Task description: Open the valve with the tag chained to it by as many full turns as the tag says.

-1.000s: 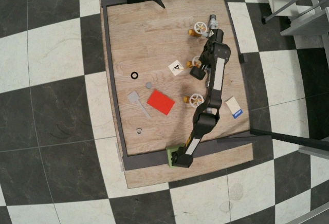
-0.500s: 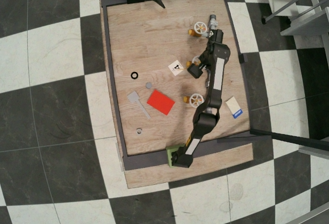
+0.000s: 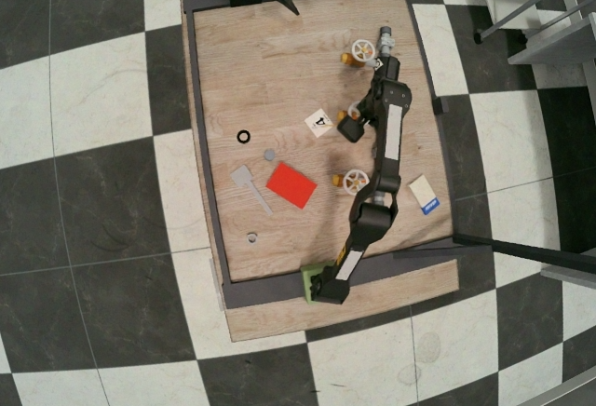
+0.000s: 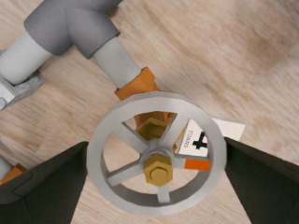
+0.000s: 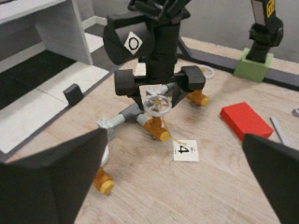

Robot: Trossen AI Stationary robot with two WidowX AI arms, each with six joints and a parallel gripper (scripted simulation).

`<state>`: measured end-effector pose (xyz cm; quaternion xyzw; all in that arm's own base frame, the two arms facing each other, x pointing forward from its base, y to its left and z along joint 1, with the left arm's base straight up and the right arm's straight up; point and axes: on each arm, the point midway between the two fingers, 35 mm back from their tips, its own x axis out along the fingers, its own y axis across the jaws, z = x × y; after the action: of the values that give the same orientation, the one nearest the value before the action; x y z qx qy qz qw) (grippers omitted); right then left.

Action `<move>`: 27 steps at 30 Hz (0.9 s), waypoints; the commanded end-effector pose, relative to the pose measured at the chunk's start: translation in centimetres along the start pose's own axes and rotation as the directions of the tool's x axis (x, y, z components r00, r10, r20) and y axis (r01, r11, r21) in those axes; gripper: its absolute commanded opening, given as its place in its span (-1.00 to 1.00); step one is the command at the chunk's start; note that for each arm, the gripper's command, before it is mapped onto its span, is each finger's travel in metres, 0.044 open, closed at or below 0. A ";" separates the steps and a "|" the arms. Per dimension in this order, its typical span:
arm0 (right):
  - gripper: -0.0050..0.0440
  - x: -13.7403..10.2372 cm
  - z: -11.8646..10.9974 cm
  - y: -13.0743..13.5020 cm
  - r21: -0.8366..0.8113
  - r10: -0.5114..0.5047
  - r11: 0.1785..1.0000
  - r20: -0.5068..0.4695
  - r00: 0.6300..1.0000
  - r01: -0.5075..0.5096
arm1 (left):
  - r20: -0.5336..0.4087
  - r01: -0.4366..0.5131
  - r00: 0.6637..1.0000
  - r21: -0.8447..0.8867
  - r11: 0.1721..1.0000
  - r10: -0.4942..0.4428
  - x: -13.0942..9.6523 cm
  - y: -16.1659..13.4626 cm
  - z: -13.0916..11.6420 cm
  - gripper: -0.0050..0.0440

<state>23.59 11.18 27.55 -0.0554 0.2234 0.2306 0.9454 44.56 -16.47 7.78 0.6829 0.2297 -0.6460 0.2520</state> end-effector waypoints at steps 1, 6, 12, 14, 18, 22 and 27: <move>0.84 -0.5 0.9 0.1 0.000 0.001 1.000 0.027 1.000 -0.001 | -0.015 -0.032 0.999 0.000 0.999 0.032 -1.3 0.3 -0.2 0.55; 0.84 -0.5 0.9 0.1 0.000 0.001 1.000 0.027 1.000 -0.001 | -0.015 -0.032 0.999 0.000 0.999 0.032 -1.3 0.3 -0.2 0.42; 0.84 -0.5 0.9 0.1 0.000 0.001 1.000 0.027 1.000 -0.001 | -0.017 -0.040 0.999 -0.044 0.998 0.039 -1.8 0.2 -0.1 0.41; 0.84 -0.5 0.9 0.1 0.000 0.001 1.000 0.027 1.000 -0.001 | -0.015 -0.038 0.999 -0.082 0.996 0.037 -1.6 0.1 -0.1 0.41; 0.84 -0.5 0.9 0.1 0.000 0.001 1.000 0.027 1.000 -0.001 | -0.014 -0.039 0.999 -0.225 0.974 0.037 -1.7 0.1 -0.1 0.41; 0.84 -0.5 0.9 0.1 0.000 0.001 1.000 0.027 1.000 -0.001 | -0.014 -0.042 0.999 -0.354 0.934 0.039 -1.8 0.1 -0.1 0.41; 0.84 -0.5 0.9 0.1 0.000 0.001 1.000 0.027 1.000 -0.001 | -0.015 -0.043 0.999 -0.507 0.861 0.041 -1.8 0.1 -0.1 0.41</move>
<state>23.59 11.18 27.55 -0.0554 0.2234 0.2306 0.9454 44.54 -16.46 7.75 0.6179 0.3556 -0.5865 0.3845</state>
